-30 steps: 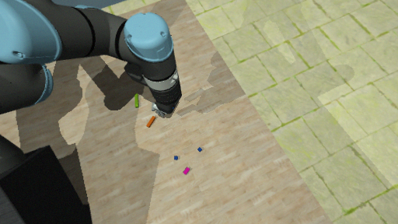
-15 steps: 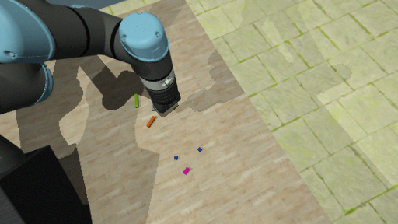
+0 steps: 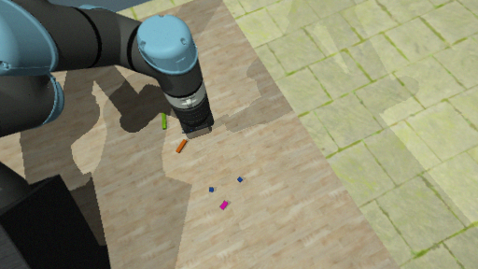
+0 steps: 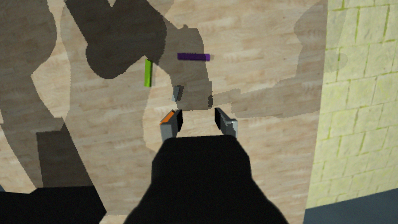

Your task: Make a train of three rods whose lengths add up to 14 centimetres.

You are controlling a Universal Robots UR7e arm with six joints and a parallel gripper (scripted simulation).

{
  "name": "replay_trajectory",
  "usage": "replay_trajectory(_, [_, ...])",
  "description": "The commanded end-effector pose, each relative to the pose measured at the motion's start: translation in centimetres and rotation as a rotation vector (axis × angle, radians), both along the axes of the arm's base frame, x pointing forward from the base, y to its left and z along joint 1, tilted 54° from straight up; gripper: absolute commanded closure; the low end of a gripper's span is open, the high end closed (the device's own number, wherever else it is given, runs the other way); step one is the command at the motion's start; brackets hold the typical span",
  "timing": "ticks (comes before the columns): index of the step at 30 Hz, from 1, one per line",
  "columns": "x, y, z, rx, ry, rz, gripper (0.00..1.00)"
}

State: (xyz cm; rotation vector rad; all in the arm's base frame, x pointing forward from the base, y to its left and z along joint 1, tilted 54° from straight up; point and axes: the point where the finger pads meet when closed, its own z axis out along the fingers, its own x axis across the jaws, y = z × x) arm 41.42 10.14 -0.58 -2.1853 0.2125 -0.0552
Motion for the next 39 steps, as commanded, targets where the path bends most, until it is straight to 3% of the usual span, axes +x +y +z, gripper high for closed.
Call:
replay_trajectory(1, [0.13,-0.01,0.07,0.019,0.134,-0.099,0.00])
replay_trajectory(4, [0.14,-0.01,0.07,0.023,0.155,-0.114,0.00])
replay_trajectory(12, [0.23,-0.03,0.04,0.051,0.347,-0.254,0.00])
replay_trajectory(19, [0.26,-0.07,-0.03,0.068,0.459,-0.335,0.00])
replay_trajectory(39, [0.25,-0.11,-0.09,0.079,0.534,-0.390,0.00])
